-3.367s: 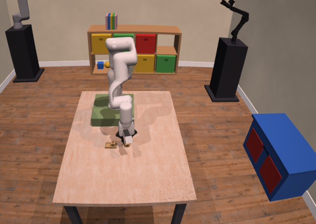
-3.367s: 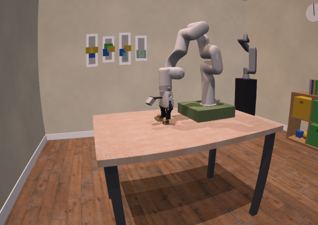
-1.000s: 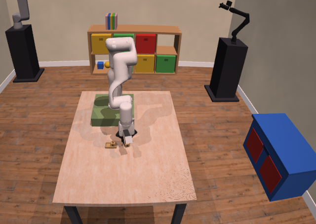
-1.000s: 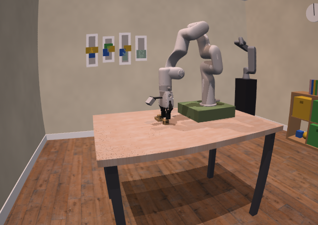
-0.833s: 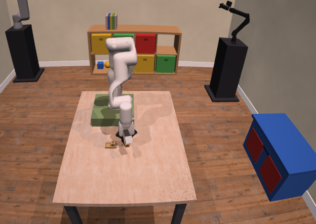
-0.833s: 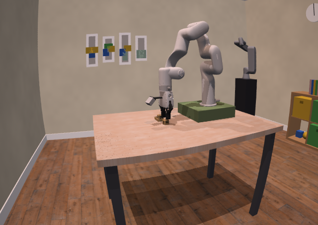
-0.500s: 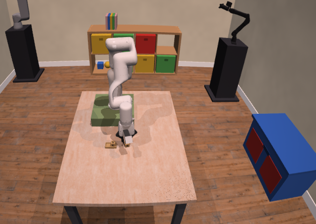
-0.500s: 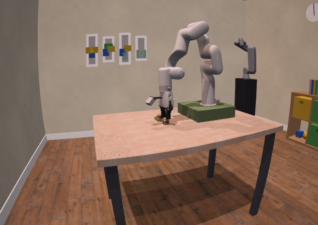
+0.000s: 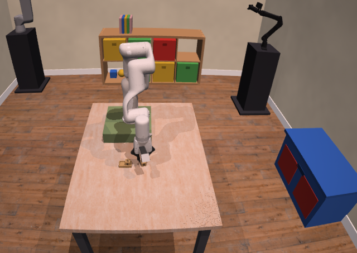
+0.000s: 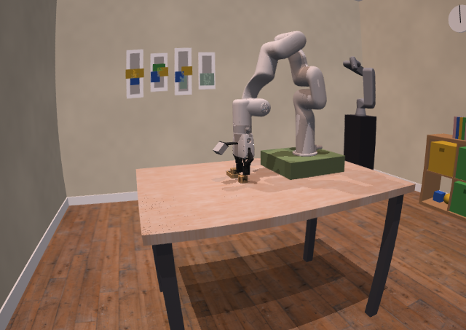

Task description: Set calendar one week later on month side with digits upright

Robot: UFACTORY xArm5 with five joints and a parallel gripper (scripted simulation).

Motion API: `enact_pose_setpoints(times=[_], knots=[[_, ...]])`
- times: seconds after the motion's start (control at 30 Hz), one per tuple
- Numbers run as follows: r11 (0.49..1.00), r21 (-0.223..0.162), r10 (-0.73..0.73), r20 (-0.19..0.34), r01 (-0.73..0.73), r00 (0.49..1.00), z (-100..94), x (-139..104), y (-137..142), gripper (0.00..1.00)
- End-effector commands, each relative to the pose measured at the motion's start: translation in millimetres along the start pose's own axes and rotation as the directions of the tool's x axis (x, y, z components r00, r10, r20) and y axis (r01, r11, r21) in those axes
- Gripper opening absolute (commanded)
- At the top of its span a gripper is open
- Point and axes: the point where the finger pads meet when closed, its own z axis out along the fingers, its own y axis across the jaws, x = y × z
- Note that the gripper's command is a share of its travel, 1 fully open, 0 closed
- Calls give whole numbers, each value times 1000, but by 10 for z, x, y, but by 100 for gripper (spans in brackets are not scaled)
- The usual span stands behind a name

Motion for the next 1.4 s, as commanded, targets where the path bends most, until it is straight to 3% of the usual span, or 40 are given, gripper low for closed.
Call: enact_pose_setpoints(times=[0.0, 1.1, 1.37], knots=[[1000, 0, 0, -3, 0, 1000, -8, 12, 0, 47], [1000, 0, 0, -3, 0, 1000, 7, 12, 0, 47], [1000, 0, 0, -3, 0, 1000, 108, 11, 1, 47]])
